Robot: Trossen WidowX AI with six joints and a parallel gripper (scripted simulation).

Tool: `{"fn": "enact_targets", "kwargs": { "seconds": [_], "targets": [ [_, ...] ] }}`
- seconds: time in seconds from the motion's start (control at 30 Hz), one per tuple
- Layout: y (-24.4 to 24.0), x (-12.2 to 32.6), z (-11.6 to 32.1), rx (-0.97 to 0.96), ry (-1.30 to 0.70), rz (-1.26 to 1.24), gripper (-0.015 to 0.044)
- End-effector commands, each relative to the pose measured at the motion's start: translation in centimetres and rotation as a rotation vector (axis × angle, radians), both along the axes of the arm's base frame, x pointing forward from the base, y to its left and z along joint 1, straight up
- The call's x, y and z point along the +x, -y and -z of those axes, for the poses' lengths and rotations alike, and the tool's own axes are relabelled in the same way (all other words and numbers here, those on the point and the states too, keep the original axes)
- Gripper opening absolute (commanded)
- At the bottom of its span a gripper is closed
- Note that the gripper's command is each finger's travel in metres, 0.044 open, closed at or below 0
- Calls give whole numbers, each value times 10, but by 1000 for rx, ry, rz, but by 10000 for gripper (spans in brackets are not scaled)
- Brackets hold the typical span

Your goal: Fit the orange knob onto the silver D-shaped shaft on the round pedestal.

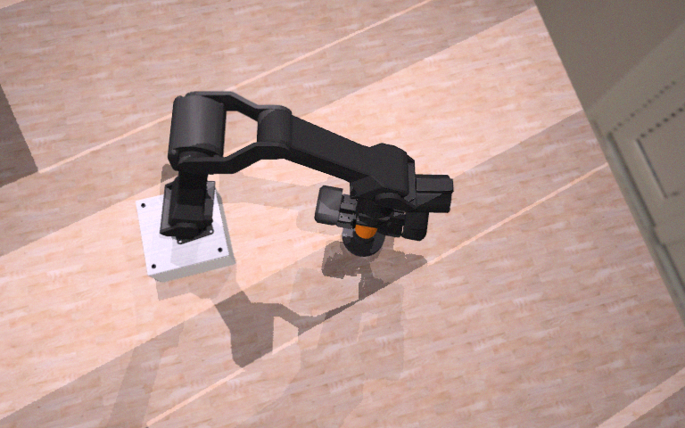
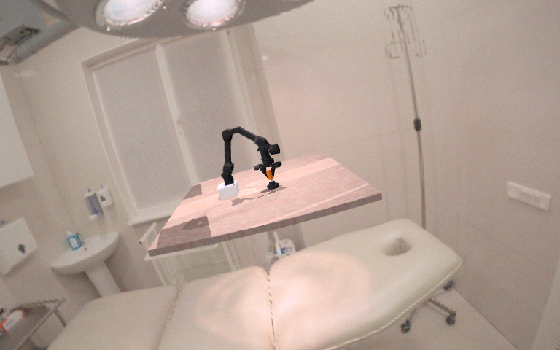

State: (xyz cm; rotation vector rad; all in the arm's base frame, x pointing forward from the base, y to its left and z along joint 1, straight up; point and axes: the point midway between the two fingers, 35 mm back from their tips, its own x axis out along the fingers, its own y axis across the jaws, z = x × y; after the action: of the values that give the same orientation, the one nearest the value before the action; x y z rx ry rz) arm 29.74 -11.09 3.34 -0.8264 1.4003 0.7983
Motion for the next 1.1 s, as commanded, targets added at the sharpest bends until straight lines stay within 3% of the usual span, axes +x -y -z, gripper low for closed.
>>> {"fn": "enact_targets", "kwargs": {
  "seconds": [0.0, 1.07],
  "targets": [
    [0, 4, -1, -1, 7, -18, 0],
    [-1, 1, 1, -1, 6, -18, 0]
  ]
}}
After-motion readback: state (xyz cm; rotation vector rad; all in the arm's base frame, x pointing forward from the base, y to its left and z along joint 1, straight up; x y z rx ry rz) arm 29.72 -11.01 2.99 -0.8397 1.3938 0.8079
